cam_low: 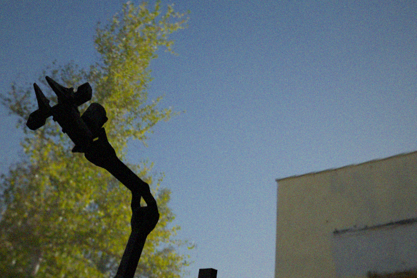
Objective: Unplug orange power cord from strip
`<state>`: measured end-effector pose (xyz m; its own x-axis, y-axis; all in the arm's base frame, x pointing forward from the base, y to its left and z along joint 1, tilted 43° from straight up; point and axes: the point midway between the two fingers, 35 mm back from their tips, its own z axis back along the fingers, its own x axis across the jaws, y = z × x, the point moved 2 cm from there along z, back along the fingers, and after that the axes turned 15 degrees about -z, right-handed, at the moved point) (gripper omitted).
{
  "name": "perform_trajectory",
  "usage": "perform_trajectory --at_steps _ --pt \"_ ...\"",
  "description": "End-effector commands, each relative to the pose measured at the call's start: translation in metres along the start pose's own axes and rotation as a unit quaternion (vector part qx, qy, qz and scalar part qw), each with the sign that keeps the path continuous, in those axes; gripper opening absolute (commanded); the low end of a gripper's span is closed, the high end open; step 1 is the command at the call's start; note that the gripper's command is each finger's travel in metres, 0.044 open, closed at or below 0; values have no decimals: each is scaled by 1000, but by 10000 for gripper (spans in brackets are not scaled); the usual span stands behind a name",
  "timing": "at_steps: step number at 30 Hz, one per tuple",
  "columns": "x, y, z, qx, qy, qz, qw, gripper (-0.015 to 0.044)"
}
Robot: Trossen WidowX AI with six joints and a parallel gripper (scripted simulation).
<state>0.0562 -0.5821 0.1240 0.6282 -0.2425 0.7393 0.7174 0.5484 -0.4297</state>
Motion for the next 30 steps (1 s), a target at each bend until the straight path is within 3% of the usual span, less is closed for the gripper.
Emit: perform_trajectory --at_steps 1,8,14,22,30 --pt "5 62 -2 84 30 -5 996 160" --pt "5 178 14 239 103 -11 965 160" --pt "-2 268 51 359 182 -12 915 160" --pt "-23 369 133 491 317 -1 812 160" --pt "-46 428 235 562 470 23 681 160"
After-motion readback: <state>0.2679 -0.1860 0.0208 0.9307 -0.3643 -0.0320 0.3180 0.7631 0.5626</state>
